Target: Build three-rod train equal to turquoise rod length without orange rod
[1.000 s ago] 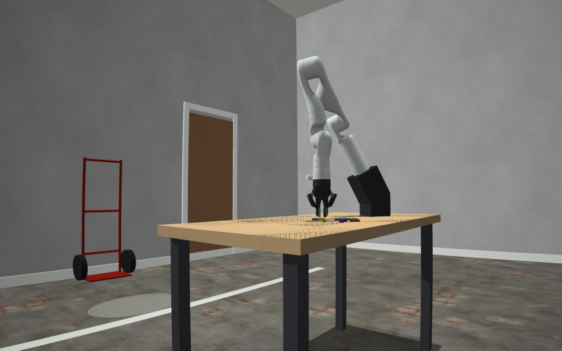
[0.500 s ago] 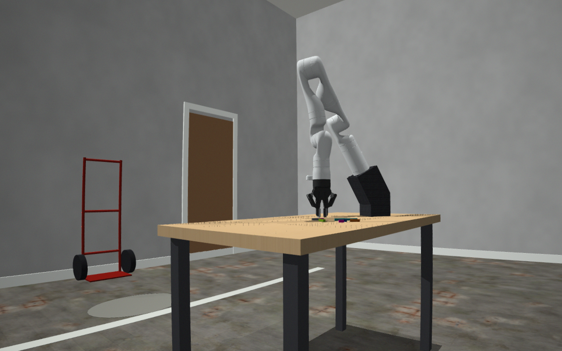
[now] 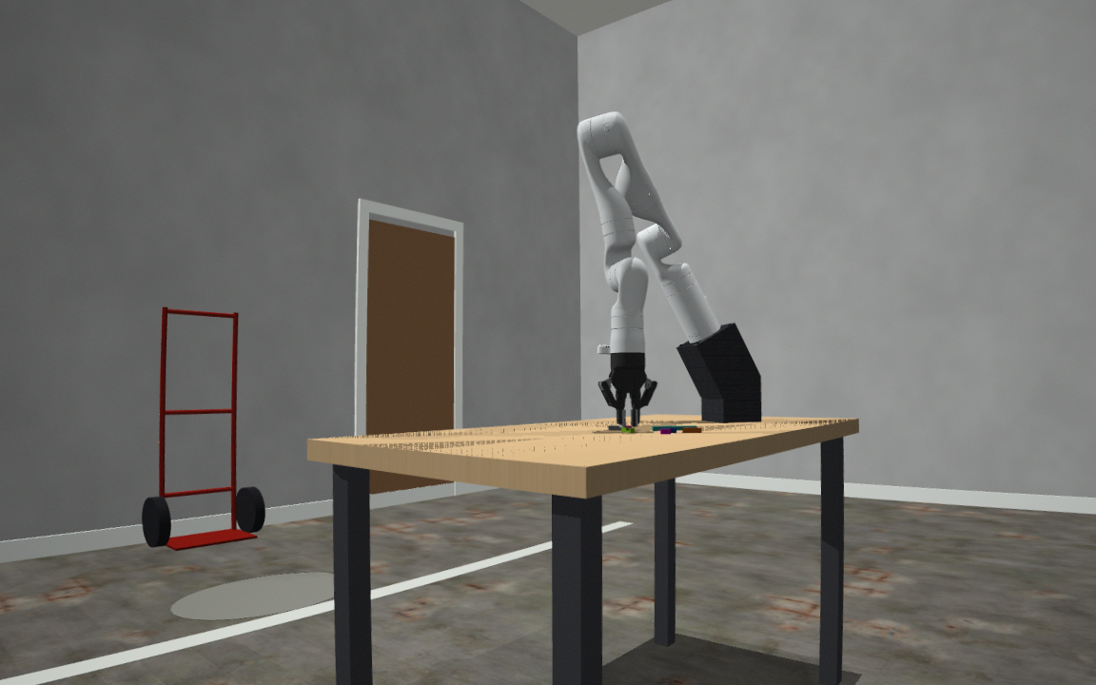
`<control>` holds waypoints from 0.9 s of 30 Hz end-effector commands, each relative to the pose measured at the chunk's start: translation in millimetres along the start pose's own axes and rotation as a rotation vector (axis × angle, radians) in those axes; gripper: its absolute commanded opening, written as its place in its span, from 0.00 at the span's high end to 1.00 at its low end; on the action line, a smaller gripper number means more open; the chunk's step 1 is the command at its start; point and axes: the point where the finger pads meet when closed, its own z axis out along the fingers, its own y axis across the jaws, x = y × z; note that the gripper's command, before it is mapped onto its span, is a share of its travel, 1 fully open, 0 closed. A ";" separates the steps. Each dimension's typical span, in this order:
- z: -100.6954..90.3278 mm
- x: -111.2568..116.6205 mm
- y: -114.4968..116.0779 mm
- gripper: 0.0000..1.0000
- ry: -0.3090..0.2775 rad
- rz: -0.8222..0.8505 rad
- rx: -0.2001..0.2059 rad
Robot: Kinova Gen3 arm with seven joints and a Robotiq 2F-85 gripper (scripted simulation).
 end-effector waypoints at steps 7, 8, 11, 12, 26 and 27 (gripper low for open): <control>7.4 2.0 -0.2 0.76 0.003 0.003 -0.001; 8.1 2.0 -0.2 0.76 0.003 0.003 -0.001; 9.7 2.0 -0.2 0.76 0.003 0.003 -0.001; 9.9 2.0 -0.2 0.76 0.003 0.003 -0.001; 10.3 2.0 -0.2 0.76 0.003 0.003 -0.001; 10.3 2.0 -0.2 0.76 0.003 0.003 -0.001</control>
